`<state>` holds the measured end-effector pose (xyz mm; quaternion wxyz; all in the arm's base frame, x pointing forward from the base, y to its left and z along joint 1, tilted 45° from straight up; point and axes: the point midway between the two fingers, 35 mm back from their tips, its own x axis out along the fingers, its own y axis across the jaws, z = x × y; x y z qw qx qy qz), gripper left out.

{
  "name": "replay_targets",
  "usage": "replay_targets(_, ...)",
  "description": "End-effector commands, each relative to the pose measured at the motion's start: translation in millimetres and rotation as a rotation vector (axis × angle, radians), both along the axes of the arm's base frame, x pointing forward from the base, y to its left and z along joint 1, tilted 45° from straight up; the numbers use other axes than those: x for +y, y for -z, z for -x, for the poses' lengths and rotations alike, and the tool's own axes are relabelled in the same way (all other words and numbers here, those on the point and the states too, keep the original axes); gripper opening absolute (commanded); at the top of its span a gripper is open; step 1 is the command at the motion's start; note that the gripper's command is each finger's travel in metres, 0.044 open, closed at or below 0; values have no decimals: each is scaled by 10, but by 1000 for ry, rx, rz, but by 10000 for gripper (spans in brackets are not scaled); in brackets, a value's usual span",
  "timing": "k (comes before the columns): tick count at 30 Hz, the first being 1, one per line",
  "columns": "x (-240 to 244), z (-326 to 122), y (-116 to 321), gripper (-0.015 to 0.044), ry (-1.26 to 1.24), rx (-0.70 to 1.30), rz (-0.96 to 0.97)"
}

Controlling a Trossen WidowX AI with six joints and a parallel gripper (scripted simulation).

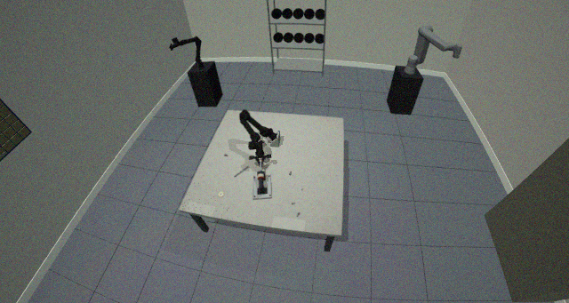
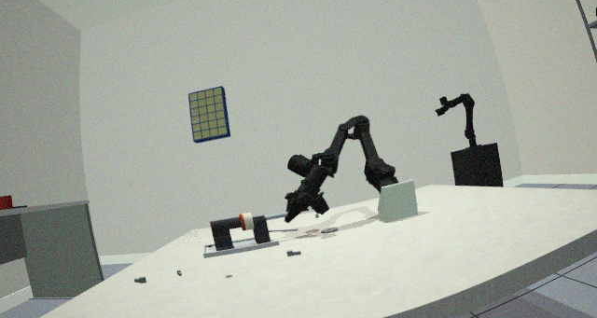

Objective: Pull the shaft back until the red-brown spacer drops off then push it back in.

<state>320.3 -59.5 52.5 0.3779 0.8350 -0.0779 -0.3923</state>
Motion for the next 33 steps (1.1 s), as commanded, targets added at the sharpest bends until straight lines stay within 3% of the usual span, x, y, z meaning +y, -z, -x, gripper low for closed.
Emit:
replay_targets(1,0,6,-2,0,-4,2,4)
replay_targets(33,-4,43,-7,0,-4,2,4)
